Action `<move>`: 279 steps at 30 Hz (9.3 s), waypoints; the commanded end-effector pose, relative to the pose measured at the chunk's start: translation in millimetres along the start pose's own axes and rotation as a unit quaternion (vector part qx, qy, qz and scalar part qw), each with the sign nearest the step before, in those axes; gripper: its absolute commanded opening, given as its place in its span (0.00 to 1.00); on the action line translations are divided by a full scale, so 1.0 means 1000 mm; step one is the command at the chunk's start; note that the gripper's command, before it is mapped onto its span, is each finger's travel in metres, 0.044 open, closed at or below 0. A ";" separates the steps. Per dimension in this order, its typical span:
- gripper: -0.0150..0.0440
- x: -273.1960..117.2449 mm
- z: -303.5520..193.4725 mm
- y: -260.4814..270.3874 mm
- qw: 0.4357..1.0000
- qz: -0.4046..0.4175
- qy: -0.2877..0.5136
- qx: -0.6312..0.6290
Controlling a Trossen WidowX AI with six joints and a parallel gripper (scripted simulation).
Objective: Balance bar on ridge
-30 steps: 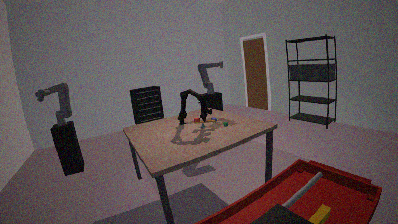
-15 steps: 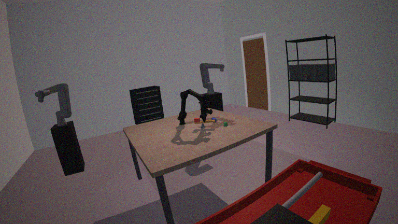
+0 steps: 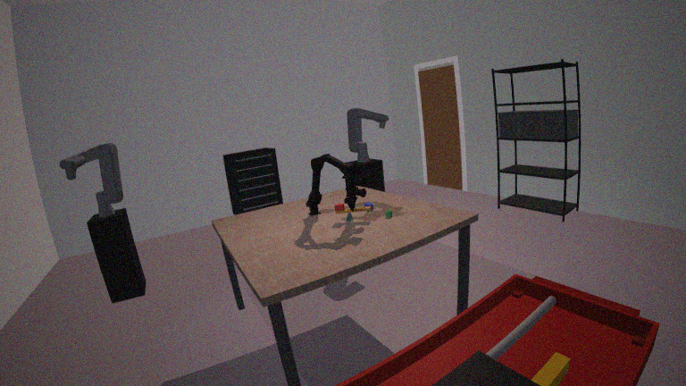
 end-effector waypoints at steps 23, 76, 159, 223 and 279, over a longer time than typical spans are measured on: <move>0.25 0.003 0.000 0.000 1.000 0.002 -0.001 -0.001; 0.25 0.005 0.000 0.000 1.000 0.002 -0.001 -0.001; 0.25 0.002 0.001 0.000 1.000 0.002 -0.001 -0.001; 0.54 0.002 0.001 0.000 1.000 0.000 -0.001 -0.001; 0.83 0.002 0.001 0.000 1.000 0.000 -0.001 -0.001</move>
Point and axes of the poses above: the point midway between the two fingers, 35 mm back from their tips, its own x axis out along the fingers, its own y axis across the jaws, z = x × y, the point moved 9 cm from there along -x, back along the fingers, and after that the axes turned 13 degrees about x, right-handed, at the moved point
